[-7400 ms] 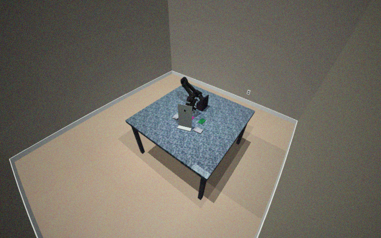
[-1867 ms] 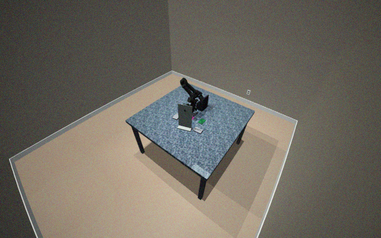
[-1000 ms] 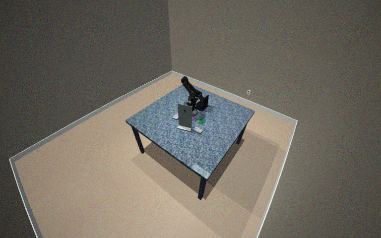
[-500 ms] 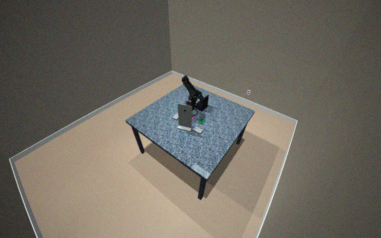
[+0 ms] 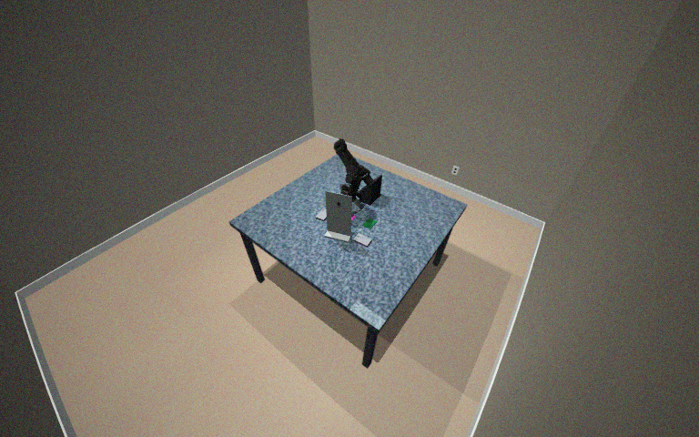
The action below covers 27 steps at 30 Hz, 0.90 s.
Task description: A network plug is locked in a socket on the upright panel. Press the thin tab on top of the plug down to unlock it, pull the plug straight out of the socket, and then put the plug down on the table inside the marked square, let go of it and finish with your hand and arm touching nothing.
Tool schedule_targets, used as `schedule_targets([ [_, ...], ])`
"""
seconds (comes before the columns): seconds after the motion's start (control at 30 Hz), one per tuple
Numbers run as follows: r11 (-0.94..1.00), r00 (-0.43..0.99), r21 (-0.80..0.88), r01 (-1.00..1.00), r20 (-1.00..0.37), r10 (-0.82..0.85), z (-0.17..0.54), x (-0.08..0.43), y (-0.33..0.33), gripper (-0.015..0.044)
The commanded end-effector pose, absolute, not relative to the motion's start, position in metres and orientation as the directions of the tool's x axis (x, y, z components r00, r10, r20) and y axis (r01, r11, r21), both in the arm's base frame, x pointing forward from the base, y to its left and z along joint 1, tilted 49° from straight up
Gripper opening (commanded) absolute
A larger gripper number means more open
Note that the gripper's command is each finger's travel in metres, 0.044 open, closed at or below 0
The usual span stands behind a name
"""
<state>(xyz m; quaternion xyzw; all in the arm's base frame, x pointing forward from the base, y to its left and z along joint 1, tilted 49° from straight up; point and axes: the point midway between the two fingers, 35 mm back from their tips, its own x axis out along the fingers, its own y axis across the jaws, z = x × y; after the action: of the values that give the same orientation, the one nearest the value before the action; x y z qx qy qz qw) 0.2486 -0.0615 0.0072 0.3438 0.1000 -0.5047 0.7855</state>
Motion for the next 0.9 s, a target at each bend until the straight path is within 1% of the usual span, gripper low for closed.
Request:
schedule_targets([
  [0.0, 0.256, 0.477, 0.448, 0.857, -0.497, -0.725, 0.012, 0.25, -0.058, 0.0156],
  [0.23, 0.257, 0.473, 0.44, 0.861, -0.502, -0.725, 0.013, 0.248, -0.057, 0.0156],
  [0.87, 0.245, 0.467, 0.44, 0.864, -0.518, -0.717, 0.038, 0.26, -0.017, 0.0156],
])
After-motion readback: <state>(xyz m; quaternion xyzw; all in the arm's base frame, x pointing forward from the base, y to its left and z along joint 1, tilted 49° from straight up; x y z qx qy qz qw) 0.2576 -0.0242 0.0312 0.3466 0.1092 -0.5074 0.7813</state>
